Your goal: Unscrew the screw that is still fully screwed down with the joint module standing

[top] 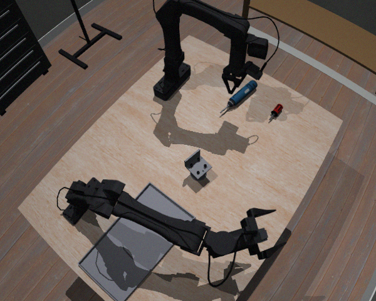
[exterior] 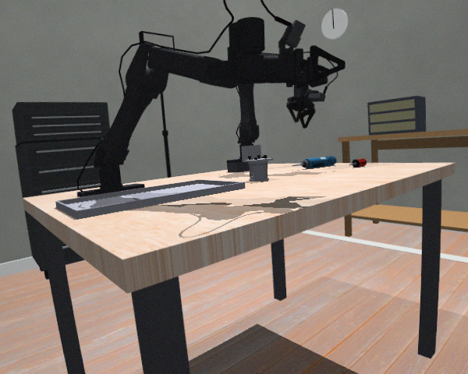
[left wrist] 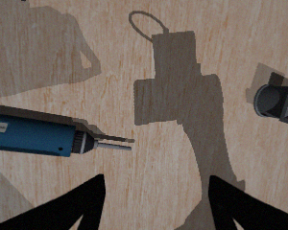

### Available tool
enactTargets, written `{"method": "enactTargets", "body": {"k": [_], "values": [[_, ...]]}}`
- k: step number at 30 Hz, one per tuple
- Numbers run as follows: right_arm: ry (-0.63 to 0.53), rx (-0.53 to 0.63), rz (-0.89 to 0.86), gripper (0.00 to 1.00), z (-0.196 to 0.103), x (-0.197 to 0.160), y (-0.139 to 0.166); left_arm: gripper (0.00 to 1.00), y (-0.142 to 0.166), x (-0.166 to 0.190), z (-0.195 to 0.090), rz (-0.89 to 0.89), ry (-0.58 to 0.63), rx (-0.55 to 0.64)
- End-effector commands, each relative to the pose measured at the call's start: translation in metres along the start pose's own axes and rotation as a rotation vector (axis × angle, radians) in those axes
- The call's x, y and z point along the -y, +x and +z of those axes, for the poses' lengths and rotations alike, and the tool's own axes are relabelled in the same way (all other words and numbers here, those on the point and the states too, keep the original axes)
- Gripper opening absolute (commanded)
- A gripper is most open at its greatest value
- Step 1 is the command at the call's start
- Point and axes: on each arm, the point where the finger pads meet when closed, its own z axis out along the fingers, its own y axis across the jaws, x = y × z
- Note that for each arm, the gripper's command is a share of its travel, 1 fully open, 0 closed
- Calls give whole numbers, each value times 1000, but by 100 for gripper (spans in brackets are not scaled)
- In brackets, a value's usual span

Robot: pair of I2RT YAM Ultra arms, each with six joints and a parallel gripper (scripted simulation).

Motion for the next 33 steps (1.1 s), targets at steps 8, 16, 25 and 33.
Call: {"method": "enactTargets", "body": {"k": [8, 16, 25, 33], "values": [[0, 11, -8, 100, -1, -1, -7, 65, -12, -13, -5, -138, -56, 56], [0, 11, -8, 100, -1, -1, -7, 65, -8, -44, 16, -357, -115, 10], [0, 11, -8, 100, -1, -1, -7, 65, -15, -48, 8, -425, -140, 58], [0, 11, -8, 100, -1, -1, -7, 65, -8, -79, 28, -640, -203, 22]]}}
